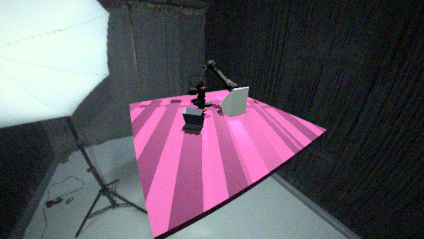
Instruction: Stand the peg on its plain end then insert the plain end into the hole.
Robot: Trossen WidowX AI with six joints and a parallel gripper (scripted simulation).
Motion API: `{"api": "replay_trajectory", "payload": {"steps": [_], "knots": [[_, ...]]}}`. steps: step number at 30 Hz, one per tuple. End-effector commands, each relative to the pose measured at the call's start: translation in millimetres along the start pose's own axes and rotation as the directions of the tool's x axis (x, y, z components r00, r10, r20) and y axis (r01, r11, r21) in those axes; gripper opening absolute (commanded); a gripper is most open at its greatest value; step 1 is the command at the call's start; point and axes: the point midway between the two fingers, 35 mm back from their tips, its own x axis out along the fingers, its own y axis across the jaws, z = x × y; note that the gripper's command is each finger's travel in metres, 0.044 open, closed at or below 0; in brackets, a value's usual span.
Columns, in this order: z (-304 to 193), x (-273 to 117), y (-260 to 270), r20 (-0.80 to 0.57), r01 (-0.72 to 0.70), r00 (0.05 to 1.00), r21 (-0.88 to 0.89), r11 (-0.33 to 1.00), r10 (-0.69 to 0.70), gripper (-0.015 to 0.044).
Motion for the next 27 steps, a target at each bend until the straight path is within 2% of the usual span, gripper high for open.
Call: {"api": "replay_trajectory", "payload": {"steps": [1,27], "knots": [[0,0,1,0.009,-0.003,1.0,-0.002,1.0,0.003,0.0049],[-10,-15,0,0.239,0.0,0.971,0.0,1.0,0.0,0.0049]]}}
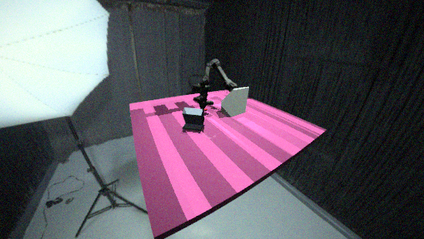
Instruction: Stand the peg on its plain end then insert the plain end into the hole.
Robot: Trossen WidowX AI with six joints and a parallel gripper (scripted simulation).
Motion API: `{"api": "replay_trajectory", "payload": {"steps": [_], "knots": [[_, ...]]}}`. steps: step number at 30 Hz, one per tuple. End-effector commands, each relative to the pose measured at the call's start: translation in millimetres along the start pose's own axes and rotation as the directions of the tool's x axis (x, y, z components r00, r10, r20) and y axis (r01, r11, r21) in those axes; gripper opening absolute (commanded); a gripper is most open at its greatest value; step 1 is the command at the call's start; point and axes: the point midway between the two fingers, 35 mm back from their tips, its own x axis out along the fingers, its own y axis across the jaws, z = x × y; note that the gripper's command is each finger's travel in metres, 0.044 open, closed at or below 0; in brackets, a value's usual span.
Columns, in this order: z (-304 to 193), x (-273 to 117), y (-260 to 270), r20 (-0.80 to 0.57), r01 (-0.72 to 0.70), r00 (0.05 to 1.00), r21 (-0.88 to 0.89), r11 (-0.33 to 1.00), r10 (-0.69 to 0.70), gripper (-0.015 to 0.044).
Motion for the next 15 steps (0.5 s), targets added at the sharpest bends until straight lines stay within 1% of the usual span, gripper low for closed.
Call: {"api": "replay_trajectory", "payload": {"steps": [1,15], "knots": [[-0.6,-3.8,-1.3,0.039,0.002,0.999,0.004,1.0,-0.002,0.0049],[-5.8,-11.5,-1.3,0.16,0.002,0.987,0.003,1.0,-0.003,0.0049]]}}
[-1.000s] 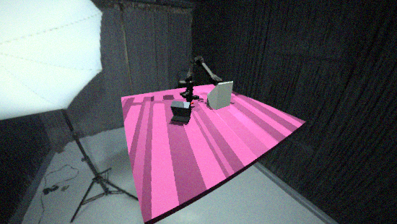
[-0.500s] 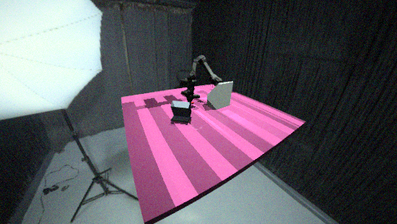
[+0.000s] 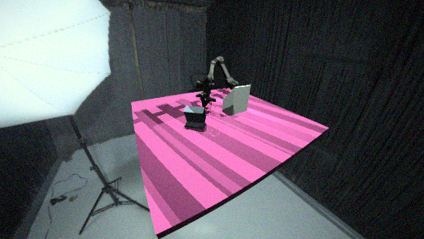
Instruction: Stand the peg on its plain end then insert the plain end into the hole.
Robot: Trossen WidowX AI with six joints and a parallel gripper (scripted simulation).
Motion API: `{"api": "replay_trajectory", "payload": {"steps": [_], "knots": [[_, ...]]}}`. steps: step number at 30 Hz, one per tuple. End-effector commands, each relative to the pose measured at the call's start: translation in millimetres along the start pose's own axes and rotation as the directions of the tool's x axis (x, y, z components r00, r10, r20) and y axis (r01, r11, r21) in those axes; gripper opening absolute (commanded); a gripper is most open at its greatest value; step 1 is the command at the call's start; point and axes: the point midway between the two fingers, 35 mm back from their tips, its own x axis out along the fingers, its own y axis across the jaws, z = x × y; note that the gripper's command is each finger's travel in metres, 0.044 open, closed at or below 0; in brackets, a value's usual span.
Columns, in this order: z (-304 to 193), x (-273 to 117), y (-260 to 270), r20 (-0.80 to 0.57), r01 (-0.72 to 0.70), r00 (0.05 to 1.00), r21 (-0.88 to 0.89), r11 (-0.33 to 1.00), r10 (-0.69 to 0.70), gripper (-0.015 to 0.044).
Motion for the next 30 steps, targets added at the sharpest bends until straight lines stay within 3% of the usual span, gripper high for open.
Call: {"api": "replay_trajectory", "payload": {"steps": [1,30], "knots": [[0,-4,-1,0.039,0.004,0.999,0.003,1.0,-0.004,0.0049],[-12,-19,-1,0.287,0.004,0.958,0.002,1.0,-0.005,0.0049]]}}
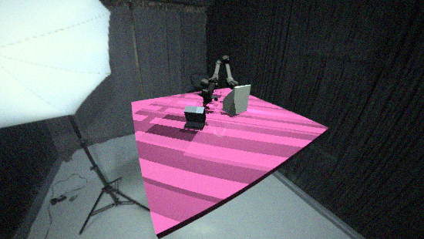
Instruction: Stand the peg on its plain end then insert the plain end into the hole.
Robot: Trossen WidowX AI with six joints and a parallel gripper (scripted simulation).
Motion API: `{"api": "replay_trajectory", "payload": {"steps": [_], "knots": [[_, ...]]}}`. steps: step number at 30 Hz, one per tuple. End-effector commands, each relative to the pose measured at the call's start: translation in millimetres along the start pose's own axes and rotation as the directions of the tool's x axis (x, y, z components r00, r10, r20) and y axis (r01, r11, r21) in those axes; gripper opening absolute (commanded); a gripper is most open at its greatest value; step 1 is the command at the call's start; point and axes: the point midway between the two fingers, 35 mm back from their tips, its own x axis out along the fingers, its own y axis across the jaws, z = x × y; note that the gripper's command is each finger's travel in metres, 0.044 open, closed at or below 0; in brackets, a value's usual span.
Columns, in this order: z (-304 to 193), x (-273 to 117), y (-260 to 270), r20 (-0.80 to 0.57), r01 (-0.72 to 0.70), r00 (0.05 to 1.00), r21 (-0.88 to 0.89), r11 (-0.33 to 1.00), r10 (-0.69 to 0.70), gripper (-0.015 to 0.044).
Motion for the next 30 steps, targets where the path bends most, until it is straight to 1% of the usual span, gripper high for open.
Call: {"api": "replay_trajectory", "payload": {"steps": [1,30], "knots": [[0,-4,-1,0.039,0.007,0.999,-0.001,1.0,-0.007,0.0049],[-12,-19,-1,0.286,0.007,0.958,-0.002,1.0,-0.006,0.0049]]}}
